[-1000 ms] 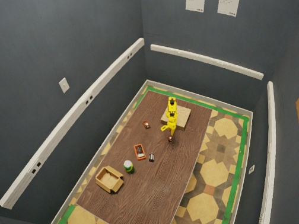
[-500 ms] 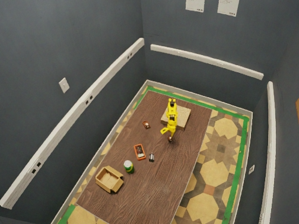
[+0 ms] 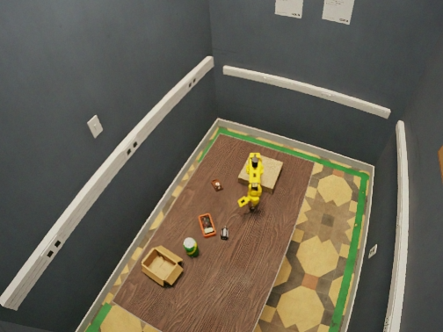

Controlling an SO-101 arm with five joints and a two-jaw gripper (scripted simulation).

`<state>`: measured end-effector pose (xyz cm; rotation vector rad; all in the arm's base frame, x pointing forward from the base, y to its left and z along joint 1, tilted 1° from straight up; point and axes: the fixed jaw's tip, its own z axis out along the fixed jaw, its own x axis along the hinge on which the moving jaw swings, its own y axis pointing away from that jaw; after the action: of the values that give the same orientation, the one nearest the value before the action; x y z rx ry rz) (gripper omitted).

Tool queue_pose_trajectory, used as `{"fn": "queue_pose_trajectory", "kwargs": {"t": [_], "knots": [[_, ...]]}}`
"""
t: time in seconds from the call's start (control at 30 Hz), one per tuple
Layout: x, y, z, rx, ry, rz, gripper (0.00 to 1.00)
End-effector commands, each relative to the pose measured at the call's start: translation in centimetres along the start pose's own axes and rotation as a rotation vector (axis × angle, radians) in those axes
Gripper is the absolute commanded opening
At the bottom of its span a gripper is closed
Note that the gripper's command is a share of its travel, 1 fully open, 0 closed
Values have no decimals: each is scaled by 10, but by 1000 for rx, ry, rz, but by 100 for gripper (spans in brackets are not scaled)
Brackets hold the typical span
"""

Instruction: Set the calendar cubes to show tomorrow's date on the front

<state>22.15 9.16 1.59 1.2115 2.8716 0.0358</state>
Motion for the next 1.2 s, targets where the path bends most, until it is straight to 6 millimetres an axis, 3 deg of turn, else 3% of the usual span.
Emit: {"fn": "queue_pose_trajectory", "kwargs": {"t": [0.0,1.17], "knots": [[2,-2,10,35,16,6,35],[5,-1,20,45,19,6,35]]}}
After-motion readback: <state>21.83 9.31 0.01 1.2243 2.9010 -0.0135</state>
